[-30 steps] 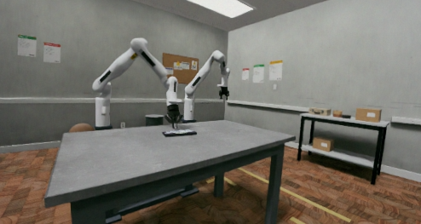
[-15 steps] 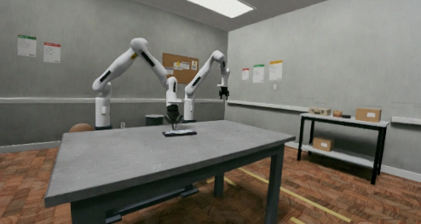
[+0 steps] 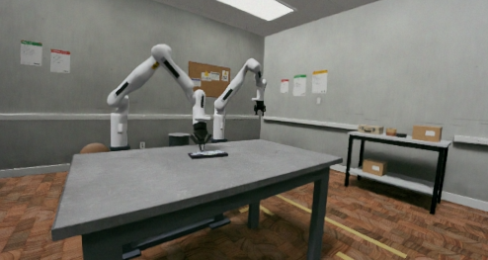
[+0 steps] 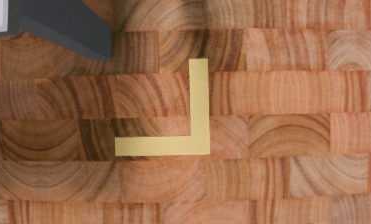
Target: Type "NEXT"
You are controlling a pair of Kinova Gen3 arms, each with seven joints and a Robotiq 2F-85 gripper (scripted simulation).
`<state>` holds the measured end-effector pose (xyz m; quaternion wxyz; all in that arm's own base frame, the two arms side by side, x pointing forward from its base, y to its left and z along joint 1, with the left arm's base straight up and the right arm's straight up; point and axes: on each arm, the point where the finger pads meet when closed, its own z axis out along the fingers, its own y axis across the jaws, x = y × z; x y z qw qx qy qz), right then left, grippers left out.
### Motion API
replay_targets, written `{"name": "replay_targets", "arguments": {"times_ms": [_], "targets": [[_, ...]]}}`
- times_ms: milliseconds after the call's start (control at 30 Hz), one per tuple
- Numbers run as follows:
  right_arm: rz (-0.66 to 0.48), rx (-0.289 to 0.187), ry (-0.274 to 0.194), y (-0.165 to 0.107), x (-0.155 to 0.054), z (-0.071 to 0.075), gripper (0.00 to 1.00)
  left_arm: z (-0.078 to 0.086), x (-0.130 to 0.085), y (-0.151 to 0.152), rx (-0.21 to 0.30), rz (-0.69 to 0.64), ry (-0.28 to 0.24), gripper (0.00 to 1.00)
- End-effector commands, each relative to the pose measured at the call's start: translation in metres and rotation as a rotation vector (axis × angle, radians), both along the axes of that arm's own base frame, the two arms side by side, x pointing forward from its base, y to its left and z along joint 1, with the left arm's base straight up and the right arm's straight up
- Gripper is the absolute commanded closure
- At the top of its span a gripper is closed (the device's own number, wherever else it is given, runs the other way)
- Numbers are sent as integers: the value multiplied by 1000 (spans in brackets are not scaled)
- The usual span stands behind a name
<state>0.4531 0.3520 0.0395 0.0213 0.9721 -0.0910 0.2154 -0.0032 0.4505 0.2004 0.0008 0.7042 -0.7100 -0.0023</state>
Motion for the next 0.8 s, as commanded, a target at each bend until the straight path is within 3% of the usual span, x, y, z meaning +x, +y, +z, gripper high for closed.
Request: {"name": "replay_targets", "arguments": {"times_ms": [0, 767], "targets": [[2, 4, -2, 1, 0, -2, 903, 0, 0, 0, -2, 16, -4, 2], [2, 5, -2, 1, 0, -4, 903, 0, 0, 0, -2, 16, -4, 2]]}}
